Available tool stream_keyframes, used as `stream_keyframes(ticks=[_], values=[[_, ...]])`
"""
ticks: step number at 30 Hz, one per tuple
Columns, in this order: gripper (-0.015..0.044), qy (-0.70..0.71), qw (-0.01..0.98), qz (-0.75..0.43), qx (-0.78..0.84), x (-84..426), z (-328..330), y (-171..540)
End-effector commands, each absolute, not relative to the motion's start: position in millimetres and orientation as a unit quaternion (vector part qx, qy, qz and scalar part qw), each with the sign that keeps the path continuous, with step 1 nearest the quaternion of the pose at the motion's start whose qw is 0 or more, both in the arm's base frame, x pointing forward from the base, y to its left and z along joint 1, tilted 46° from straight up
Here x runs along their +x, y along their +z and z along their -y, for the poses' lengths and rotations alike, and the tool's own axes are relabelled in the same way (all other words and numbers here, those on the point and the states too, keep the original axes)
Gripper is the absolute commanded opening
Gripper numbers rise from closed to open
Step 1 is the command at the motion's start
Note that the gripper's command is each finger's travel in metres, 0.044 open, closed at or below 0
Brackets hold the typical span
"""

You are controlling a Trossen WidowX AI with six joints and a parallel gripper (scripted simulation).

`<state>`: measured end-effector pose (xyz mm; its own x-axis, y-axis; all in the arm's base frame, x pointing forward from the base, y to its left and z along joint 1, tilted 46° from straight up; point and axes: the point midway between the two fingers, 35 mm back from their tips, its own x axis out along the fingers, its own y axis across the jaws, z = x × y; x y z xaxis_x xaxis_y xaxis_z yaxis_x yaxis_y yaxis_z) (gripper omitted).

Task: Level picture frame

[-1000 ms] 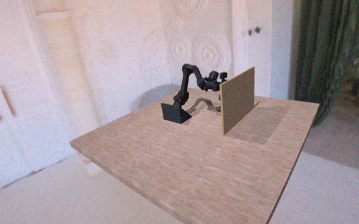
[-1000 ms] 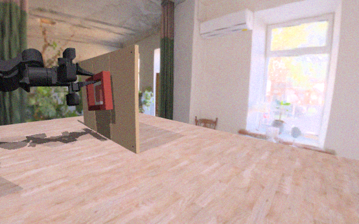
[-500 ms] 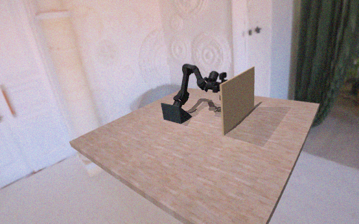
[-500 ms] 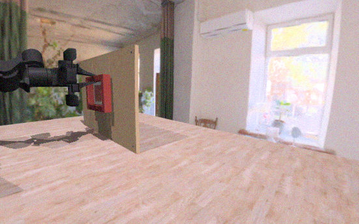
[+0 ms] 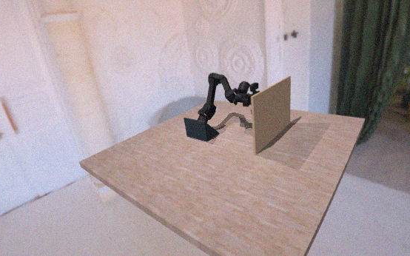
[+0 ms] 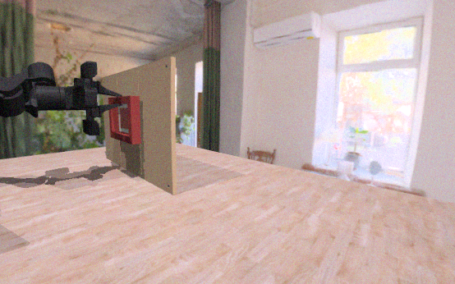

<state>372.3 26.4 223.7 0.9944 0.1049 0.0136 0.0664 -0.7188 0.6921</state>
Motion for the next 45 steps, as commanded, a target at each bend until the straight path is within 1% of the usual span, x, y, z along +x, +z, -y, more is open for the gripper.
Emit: stream_keyframes(ticks=[1,3,8,14,21,28,37,45], values=[[0.0210,0.026,0.375,-0.046,0.926,372.3,-26.4,223.6],[0.0260,0.026,0.375,-0.046,0.926,372.3,-26.4,223.6],[0.0260,0.026,0.378,-0.046,0.924,366.8,-25.8,225.3],[0.0260,0.026,0.411,-0.044,0.910,319.6,-21.4,231.5],[0.0260,0.026,0.446,-0.041,0.894,274.0,-17.8,221.6],[0.0260,0.028,0.440,-0.038,0.897,279.5,-13.6,229.2],[0.0260,0.025,0.448,-0.042,0.893,262.7,29.1,259.6],[0.0260,0.024,0.448,-0.042,0.893,262.1,29.8,260.2]])
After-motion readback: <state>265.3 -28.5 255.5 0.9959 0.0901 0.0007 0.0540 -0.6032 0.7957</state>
